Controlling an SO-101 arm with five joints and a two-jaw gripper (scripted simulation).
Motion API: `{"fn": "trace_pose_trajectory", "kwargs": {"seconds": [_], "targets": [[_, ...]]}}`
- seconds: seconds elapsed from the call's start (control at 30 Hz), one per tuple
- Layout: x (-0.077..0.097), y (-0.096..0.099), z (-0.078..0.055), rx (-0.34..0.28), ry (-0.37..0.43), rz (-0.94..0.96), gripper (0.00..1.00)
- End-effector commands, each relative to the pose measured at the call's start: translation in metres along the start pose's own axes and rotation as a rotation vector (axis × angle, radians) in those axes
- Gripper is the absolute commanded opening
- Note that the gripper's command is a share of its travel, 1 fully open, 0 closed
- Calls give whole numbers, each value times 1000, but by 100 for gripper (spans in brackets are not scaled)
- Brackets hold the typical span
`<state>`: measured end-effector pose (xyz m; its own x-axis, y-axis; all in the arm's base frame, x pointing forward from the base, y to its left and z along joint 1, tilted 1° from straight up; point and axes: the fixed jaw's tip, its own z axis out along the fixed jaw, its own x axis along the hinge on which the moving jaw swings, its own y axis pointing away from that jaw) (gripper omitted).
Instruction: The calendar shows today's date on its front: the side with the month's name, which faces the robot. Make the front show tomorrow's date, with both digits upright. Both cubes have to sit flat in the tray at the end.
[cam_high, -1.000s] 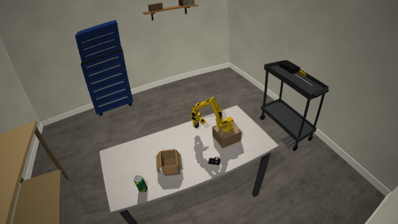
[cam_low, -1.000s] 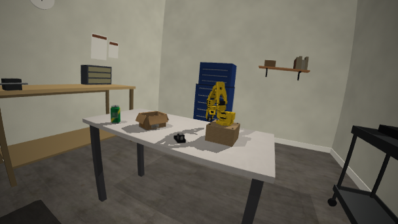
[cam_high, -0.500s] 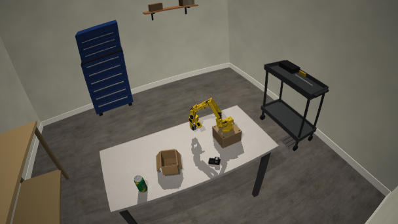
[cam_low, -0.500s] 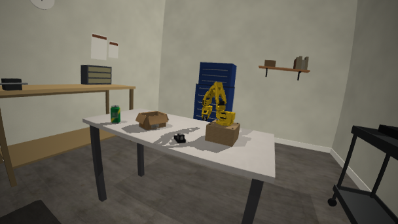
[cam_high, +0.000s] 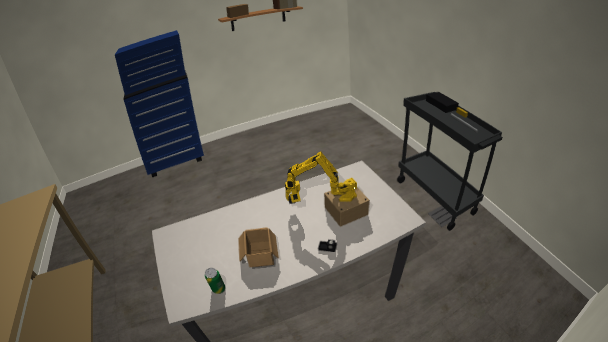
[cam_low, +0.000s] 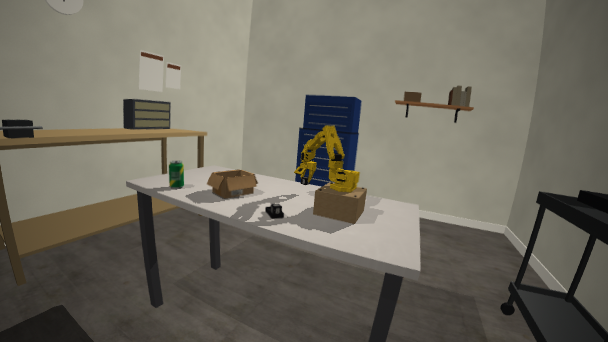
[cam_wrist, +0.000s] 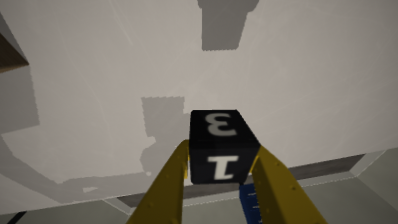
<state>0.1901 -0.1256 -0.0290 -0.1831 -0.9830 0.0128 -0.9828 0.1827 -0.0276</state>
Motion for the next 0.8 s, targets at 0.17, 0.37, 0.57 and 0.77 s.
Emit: {"fn": "trace_pose_trajectory", "kwargs": {"seconds": [0.17, 0.37, 0.57, 0.77], "targets": [[-30, -15, 1, -14, -7, 288, 0], [-43, -20, 2, -14, -7, 411, 0], [-62, -27, 2, -14, -7, 587, 0], [-80, -33, 3, -15, -7, 751, 0]]}}
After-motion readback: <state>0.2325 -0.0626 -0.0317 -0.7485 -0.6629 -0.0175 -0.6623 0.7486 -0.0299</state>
